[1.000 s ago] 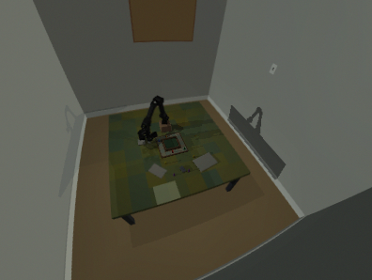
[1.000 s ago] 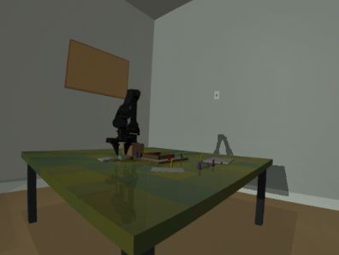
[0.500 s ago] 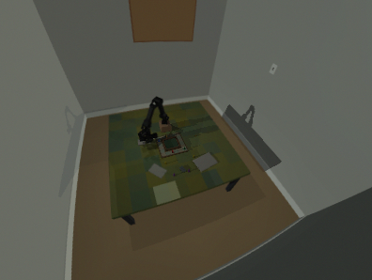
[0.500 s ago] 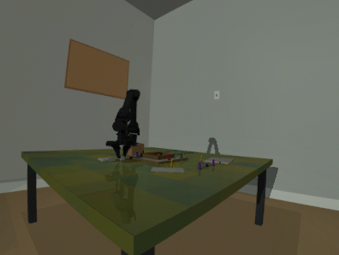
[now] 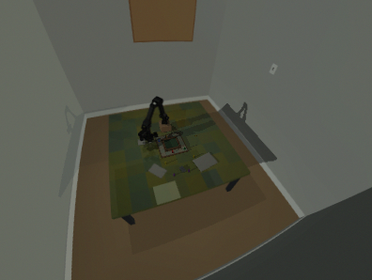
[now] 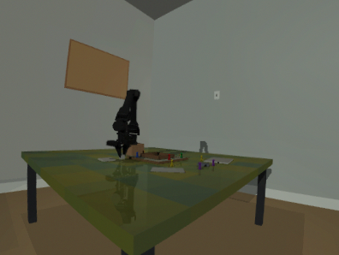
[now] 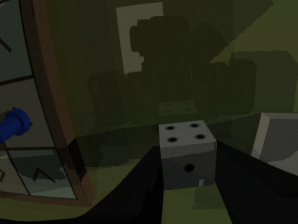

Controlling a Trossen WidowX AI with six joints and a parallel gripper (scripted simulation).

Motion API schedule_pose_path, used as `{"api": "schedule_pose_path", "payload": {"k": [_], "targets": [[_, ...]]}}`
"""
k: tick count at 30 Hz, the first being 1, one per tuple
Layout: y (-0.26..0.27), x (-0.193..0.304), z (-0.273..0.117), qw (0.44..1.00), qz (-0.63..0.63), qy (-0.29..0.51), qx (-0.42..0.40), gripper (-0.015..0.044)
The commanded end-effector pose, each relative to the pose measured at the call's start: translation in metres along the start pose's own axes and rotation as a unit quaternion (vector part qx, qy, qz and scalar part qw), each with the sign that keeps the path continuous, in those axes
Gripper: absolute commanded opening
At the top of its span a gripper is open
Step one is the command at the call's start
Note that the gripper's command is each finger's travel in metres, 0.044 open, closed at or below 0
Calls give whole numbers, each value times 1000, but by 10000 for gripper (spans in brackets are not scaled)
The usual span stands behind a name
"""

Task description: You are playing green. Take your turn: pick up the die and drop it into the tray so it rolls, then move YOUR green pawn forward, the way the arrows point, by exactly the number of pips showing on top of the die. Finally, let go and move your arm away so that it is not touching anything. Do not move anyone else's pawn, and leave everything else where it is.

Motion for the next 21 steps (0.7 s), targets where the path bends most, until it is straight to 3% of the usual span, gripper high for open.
{"api": "schedule_pose_path", "payload": {"k": [1, 11, 21], "targets": [[-6, -6, -32, 1000, 0, -7, 12, 0], [5, -8, -109, 1000, 0, -7, 12, 0], [10, -14, -113, 1000, 1, -7, 12, 0]]}}
Point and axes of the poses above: the point midway between the two fingers, 35 mm back from their tips, its own z axis out along the fingers, its own y axis across the jaws, x = y × z, the point moved 4 cm from there along -z, back along the fingers, and after that the axes turned 13 degrees about -z, right-handed, at the moved point
